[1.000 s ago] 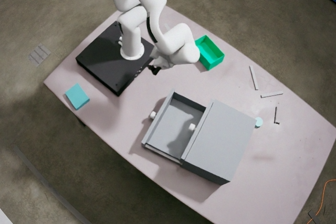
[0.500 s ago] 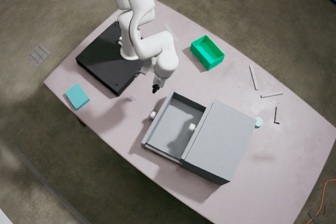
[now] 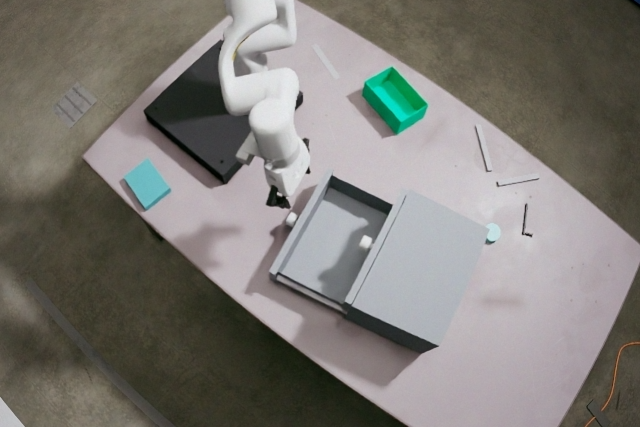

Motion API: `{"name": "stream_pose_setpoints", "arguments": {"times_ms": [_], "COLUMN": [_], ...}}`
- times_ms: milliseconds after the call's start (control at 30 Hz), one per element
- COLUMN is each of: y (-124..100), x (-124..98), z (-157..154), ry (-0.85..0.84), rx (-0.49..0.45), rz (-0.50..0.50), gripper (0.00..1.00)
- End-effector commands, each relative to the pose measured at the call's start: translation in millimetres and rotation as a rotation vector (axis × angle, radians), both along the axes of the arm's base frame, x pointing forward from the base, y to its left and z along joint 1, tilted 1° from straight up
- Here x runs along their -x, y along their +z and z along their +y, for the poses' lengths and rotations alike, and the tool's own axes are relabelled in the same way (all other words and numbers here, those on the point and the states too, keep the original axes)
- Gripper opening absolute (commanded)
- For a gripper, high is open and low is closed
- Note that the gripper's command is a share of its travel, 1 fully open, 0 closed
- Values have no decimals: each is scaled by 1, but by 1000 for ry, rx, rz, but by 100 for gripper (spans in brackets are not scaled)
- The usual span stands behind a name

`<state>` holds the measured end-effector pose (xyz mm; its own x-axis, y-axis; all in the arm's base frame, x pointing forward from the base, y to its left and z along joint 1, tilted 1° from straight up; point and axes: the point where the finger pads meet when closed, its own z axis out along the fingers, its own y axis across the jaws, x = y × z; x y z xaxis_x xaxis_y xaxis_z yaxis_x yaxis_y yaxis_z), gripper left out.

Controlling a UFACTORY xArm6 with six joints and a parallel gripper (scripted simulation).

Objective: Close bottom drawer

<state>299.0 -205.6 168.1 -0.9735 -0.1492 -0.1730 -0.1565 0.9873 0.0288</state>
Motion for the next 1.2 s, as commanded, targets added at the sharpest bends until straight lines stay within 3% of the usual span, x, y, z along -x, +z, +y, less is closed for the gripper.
{"name": "stream_pose_setpoints", "arguments": {"times_ms": [0, 367, 767, 1167], "y": [1, 0, -20, -64], "x": [-6, -6, -6, -6], "z": [-13, -13, -13, -13], "ry": [-10, -9, -7, -7], "rx": [15, 13, 11, 11], "rz": [-50, -49, -47, -47], "gripper": [100, 100, 100, 100]}}
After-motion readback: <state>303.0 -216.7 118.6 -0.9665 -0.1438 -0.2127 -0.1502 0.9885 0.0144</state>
